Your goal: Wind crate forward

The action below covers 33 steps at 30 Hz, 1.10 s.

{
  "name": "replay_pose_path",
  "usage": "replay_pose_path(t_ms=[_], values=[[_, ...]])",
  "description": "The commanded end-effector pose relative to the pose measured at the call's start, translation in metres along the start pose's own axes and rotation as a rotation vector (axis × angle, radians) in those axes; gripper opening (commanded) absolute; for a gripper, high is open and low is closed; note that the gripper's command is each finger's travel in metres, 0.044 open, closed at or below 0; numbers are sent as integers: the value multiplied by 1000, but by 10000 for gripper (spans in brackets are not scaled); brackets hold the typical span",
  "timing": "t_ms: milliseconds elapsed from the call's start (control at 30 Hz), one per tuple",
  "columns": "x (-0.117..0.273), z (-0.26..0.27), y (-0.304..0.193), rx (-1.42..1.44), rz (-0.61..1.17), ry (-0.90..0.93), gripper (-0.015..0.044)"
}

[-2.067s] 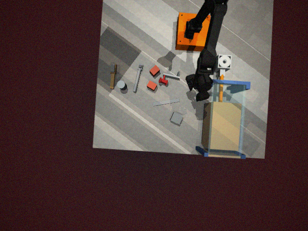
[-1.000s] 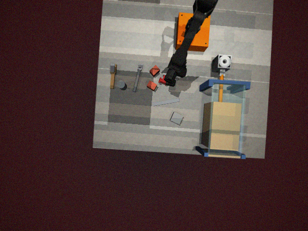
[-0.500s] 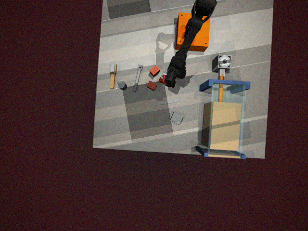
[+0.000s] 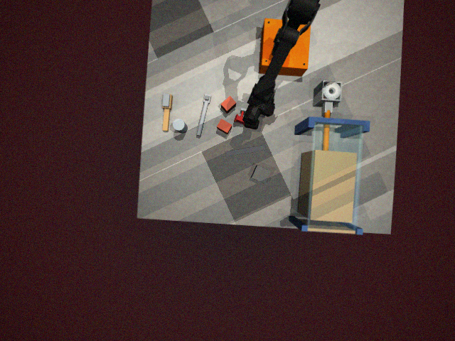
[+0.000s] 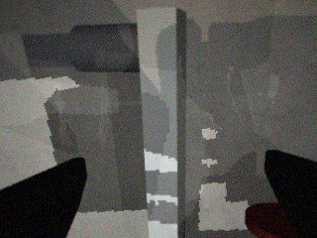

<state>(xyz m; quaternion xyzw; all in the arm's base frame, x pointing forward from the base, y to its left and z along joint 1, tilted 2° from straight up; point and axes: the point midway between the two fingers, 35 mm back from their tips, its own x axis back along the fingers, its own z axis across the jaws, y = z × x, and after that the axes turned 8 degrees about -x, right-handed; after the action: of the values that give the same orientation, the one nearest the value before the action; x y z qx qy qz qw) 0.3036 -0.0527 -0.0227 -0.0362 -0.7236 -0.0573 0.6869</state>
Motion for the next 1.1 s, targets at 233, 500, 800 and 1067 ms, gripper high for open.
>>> replay_pose_path(t_ms=[233,500,800,1067], values=[[0,0,0,0,0,0,320],[0,0,0,0,0,0,267],[0,0,0,0,0,0,207],[0,0,0,0,0,0,153]])
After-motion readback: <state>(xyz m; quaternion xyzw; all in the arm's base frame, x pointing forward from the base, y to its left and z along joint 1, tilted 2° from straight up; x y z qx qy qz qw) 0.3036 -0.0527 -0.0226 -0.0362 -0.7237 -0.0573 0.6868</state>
